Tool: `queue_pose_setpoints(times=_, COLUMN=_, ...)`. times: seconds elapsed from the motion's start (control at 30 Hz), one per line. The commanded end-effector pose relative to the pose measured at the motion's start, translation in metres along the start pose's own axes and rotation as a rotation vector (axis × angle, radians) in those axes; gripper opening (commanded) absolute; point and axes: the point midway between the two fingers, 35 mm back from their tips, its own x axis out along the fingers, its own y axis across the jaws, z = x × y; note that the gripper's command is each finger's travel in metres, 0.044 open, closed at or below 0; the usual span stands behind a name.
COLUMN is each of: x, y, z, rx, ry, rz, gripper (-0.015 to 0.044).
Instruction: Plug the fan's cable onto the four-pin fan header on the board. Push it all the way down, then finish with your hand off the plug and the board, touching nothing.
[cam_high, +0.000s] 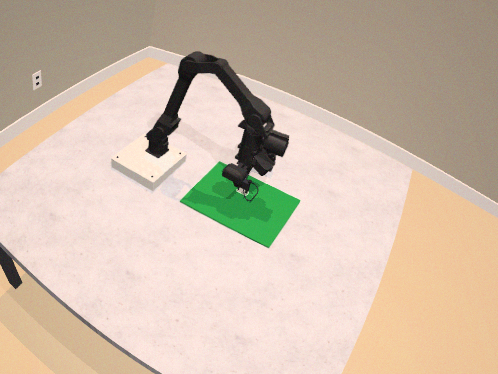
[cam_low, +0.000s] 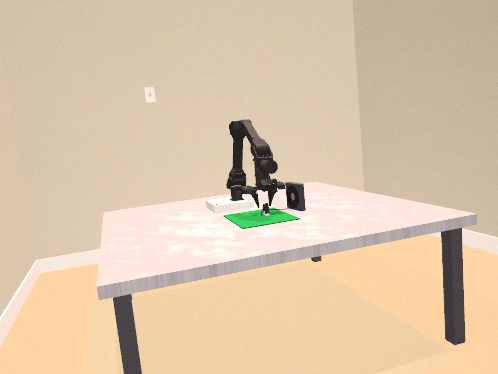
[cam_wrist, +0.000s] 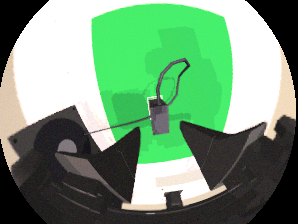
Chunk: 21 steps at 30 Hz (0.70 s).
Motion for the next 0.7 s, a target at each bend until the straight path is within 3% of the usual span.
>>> queue_pose_setpoints(times=0.0, x=-0.040, y=0.000, z=0.003, rx=0.000, ry=-0.027, rz=0.005, gripper=0.0260)
queue_pose_setpoints(times=0.23, x=-0.042, y=0.001, z=-0.005, rx=0.000, ry=-0.026, rz=0.005, gripper=0.0260)
queue_pose_setpoints(times=0.53, x=-0.038, y=0.002, z=-0.110, rx=0.000, ry=-0.018, rz=0.005, gripper=0.0260)
queue_pose_setpoints(times=0.67, x=-0.036, y=0.001, z=-0.117, rx=0.000, ry=-0.017, rz=0.005, gripper=0.0260)
